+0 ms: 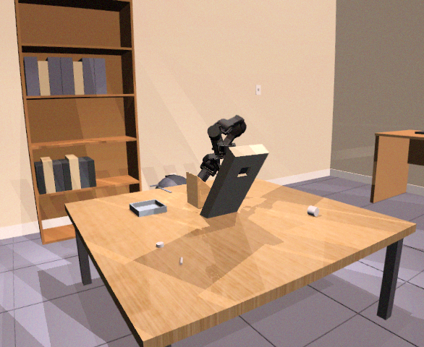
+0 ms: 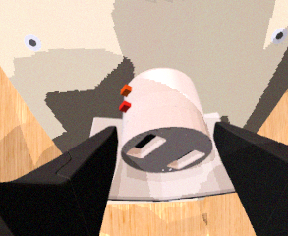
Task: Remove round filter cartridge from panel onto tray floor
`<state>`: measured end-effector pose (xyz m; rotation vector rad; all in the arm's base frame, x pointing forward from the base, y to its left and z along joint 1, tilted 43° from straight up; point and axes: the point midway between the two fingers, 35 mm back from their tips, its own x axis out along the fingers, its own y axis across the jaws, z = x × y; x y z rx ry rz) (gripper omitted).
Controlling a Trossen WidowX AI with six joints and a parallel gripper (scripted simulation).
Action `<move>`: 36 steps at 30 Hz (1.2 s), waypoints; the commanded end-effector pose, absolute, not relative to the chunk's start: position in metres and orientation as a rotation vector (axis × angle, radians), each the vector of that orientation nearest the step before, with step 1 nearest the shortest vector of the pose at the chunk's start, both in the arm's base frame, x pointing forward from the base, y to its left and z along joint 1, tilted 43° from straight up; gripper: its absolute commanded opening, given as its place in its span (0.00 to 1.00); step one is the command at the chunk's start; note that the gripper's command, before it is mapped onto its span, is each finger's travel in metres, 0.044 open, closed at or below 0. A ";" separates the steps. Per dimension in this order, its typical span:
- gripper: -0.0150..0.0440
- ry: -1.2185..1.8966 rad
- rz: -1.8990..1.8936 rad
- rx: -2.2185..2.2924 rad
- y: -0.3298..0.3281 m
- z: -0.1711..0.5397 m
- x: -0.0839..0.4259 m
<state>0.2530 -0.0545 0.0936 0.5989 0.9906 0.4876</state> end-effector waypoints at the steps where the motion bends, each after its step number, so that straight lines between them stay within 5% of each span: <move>1: 0.64 0.991 0.489 0.598 -0.055 0.094 0.253; 8: 0.56 0.991 0.489 0.598 -0.055 0.094 0.253; 15: 0.25 0.990 0.489 0.599 -0.059 0.100 0.258; 36: 0.25 0.997 0.482 0.598 -0.114 0.153 0.241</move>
